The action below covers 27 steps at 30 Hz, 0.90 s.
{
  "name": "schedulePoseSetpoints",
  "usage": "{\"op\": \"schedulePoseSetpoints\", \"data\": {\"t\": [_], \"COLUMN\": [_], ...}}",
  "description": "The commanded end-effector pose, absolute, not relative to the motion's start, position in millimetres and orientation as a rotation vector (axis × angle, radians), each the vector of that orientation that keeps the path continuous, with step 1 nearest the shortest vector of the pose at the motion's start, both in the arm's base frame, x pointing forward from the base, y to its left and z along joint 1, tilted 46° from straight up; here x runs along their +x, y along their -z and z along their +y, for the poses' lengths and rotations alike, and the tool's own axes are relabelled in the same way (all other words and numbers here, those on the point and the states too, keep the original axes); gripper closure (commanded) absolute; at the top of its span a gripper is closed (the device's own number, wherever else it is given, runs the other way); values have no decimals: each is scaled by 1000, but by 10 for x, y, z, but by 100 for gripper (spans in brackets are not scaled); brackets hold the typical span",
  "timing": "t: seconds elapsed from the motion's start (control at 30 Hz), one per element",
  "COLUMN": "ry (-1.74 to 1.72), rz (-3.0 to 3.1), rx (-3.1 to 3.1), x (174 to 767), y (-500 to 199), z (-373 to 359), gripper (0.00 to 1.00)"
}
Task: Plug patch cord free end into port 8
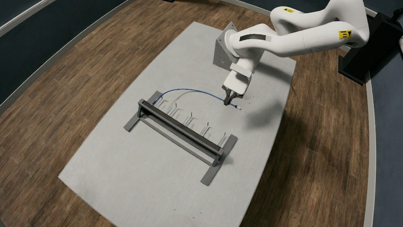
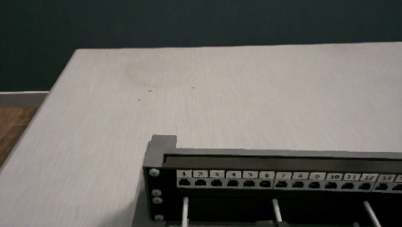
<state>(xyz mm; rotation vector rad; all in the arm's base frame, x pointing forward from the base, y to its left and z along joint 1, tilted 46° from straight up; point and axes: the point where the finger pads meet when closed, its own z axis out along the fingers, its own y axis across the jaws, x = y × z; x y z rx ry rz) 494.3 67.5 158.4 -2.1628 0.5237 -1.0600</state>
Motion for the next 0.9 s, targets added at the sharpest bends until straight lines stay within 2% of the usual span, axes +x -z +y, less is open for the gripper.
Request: {"op": "schedulePoseSetpoints", "data": {"t": [0.0, 0.6, 0.87], "ry": [1062, 1062, 1062], "rz": [524, 524, 524], "rx": [-2162, -2162, -2162], "x": [4921, 4901, 4879], "y": [-1605, -1516, -1260], "z": [658, 559, 307], "gripper": [100, 100, 100]}}
